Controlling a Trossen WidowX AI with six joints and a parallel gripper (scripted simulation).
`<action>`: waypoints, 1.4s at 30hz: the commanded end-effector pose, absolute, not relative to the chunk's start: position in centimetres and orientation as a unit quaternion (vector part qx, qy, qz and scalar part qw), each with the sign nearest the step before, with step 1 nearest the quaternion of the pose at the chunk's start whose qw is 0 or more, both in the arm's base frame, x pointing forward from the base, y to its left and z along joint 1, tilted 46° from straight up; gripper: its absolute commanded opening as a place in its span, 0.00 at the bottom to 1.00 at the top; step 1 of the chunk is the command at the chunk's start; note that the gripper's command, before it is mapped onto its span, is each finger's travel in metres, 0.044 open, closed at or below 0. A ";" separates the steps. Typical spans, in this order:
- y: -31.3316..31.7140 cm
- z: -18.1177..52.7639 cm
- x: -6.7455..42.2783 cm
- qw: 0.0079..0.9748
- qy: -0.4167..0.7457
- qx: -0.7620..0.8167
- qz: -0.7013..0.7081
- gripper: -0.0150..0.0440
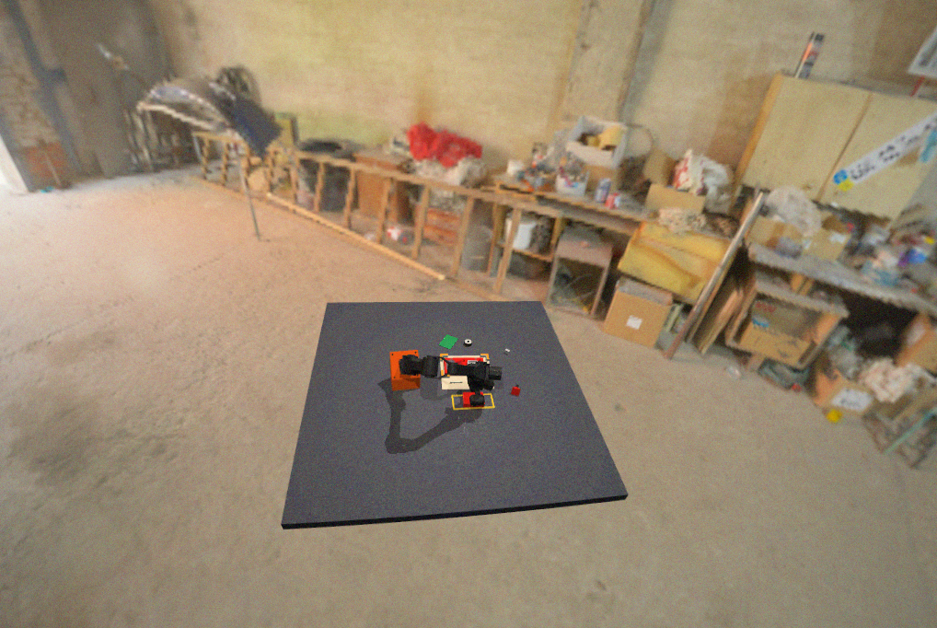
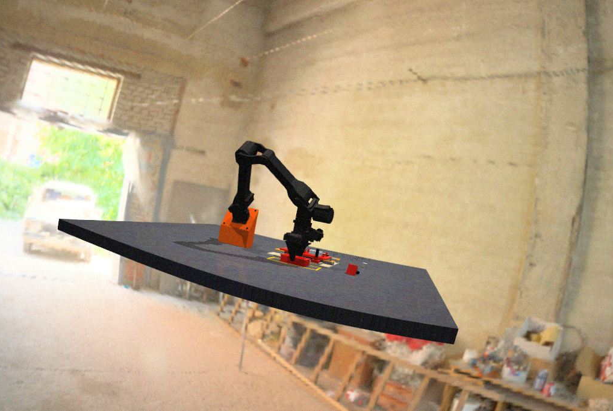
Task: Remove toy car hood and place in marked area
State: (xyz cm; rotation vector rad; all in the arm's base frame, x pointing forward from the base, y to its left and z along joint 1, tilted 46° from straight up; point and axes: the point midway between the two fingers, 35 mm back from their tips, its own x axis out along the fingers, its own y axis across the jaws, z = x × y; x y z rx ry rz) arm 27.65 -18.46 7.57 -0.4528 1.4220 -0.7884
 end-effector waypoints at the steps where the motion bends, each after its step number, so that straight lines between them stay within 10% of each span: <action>1: -18.5 7.6 27.7 0.665 0.629 -0.200 -0.349 0.43; 14: -18.3 7.7 27.7 0.665 0.629 -0.200 -0.349 1.00; 42: -13.3 12.5 28.0 0.664 0.631 -0.199 -0.348 1.00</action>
